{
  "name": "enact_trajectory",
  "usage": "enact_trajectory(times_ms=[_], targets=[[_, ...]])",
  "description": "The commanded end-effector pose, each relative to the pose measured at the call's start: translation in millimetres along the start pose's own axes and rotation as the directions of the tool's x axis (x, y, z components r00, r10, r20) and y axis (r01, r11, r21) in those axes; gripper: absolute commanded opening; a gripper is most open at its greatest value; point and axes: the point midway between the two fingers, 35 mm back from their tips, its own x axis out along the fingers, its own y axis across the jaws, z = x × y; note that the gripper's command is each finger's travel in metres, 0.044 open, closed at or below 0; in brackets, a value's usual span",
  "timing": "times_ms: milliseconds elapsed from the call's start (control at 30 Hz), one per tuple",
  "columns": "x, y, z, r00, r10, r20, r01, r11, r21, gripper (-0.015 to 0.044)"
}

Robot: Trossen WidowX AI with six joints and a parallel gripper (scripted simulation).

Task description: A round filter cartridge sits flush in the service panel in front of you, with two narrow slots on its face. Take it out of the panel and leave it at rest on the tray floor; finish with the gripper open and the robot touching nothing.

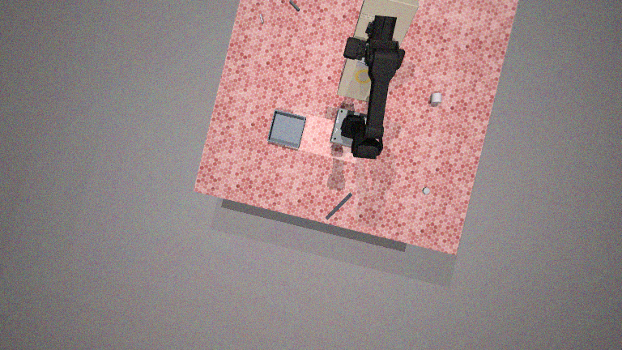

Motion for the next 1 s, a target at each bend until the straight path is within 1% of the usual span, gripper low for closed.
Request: enact_trajectory(times_ms=[0, 567, 600, 633, 967], targets=[[0.7, 11.7, 2.2, 1.0, -0.002, 0.005, 0.002, 1.0, 0.005, 0.0], [7.4, 70.0, -0.7, 1.0, 0.003, 0.014, -0.003, 1.0, 0.006, 0.0], [7.9, 61.4, -1.3, 1.0, 0.006, 0.002, -0.006, 1.0, -0.004, 0.0], [8.0, 63.9, -2.2, 1.0, 0.013, 0.001, -0.013, 1.0, -0.016, 0.0], [6.0, 112.4, -24.9, 0.988, 0.151, -0.022, -0.152, 0.955, -0.254, 0.0]])
